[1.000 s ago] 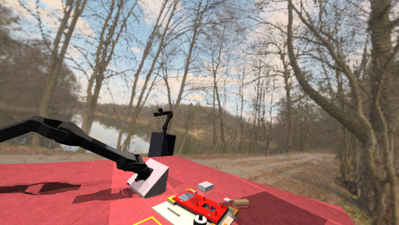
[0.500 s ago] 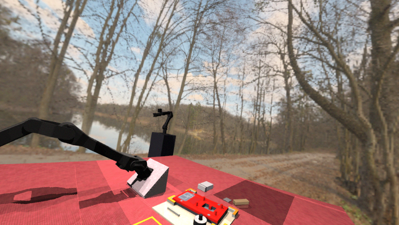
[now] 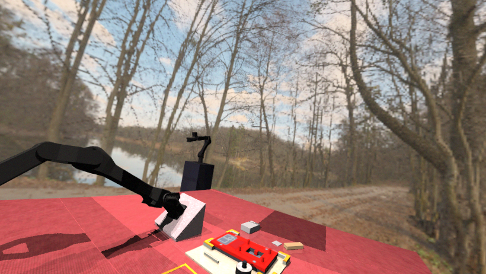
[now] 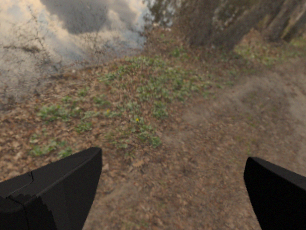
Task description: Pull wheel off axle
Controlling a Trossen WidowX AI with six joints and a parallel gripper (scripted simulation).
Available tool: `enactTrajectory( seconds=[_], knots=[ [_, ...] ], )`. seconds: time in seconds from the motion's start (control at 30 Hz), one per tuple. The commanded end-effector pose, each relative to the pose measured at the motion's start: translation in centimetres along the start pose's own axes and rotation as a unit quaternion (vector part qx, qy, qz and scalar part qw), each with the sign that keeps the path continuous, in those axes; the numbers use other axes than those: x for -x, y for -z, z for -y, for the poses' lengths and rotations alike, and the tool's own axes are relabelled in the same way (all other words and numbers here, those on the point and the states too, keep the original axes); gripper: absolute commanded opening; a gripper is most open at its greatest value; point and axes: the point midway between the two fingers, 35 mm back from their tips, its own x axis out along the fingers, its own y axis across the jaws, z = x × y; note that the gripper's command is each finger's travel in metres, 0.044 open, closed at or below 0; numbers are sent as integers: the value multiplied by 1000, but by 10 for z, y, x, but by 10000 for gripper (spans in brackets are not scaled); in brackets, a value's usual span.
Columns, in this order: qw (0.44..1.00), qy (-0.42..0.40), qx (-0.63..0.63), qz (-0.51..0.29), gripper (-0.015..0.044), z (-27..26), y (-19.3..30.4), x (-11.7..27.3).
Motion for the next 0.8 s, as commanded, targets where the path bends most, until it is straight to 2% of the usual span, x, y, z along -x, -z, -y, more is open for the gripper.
enactTrajectory(
  seconds=[0.0, 0.4, 0.77],
  knots=[
    [999, -25, -43, 14, 300, -27, -26, 5],
    [973, -130, -185, -50, 300, -140, -39, 19],
    [902, -237, -327, -152, 300, -268, -59, 68]
  ],
)
